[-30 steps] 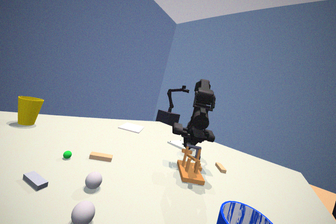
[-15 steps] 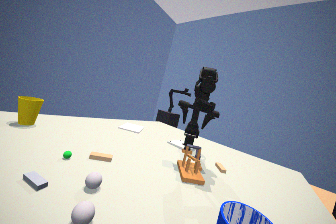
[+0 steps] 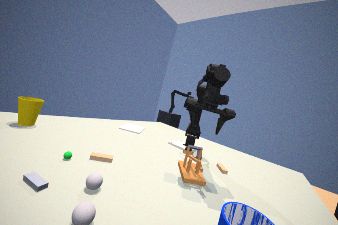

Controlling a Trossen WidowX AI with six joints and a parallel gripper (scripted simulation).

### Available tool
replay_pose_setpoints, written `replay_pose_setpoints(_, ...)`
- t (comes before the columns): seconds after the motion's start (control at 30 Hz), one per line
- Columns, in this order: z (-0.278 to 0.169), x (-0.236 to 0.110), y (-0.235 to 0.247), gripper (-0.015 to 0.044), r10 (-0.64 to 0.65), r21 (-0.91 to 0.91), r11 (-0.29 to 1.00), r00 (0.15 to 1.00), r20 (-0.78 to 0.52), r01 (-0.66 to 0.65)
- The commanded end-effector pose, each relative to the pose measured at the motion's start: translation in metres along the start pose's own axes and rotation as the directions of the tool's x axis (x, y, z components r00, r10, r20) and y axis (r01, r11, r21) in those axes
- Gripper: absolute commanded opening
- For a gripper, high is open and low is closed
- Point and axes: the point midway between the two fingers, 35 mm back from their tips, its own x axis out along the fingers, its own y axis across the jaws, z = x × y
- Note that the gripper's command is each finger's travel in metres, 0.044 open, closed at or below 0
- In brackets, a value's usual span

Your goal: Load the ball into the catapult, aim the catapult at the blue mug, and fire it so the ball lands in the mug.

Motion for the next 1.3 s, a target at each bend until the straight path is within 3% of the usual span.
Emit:
replay_pose_setpoints(0.0,0.044,-0.001,0.009,0.0440,0.018,0.048,0.999,0.991,0.133,-0.025)
replay_pose_setpoints(0.4,0.156,-0.019,0.039,0.0440,0.080,0.135,0.977,0.874,0.479,-0.163)
replay_pose_setpoints(1.13,0.161,-0.018,0.033,0.0440,0.072,0.148,0.976,0.872,0.484,-0.163)
replay_pose_setpoints(1.27,0.161,-0.018,0.033,0.0335,0.072,0.148,0.976,0.872,0.484,-0.163)
